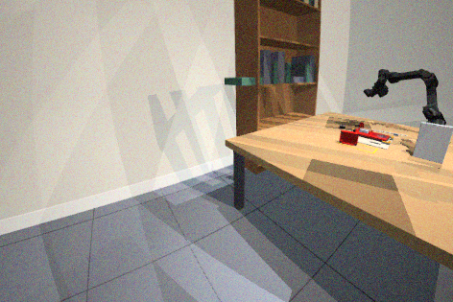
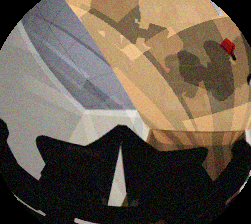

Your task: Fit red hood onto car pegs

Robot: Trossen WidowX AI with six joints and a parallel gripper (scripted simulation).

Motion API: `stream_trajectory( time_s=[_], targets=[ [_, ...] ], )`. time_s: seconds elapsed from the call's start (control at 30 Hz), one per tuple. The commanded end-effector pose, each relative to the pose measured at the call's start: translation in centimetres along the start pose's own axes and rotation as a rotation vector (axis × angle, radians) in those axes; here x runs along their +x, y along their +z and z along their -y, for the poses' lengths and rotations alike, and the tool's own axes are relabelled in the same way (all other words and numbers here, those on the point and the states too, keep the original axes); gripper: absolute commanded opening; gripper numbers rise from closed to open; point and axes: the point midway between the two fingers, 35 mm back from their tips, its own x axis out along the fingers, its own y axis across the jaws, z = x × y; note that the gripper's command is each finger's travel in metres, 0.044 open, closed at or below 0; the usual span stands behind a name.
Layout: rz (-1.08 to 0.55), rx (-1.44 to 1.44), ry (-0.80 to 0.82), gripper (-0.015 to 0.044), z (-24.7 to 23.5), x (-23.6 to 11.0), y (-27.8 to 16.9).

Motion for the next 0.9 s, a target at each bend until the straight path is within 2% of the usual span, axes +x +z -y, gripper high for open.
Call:
stream_trajectory(
  time_s=[0.0,0.4,0.87],
  targets=[
    [0.01,-0.211,-0.1,0.0,5.2,0.0,0.1],
    [-0.037,-0.936,-0.387,0.0,20.1,-2.5,2.0],
    [-0.269,-1.865,-0.692,0.0,35.1,-9.9,7.8]
  ],
)
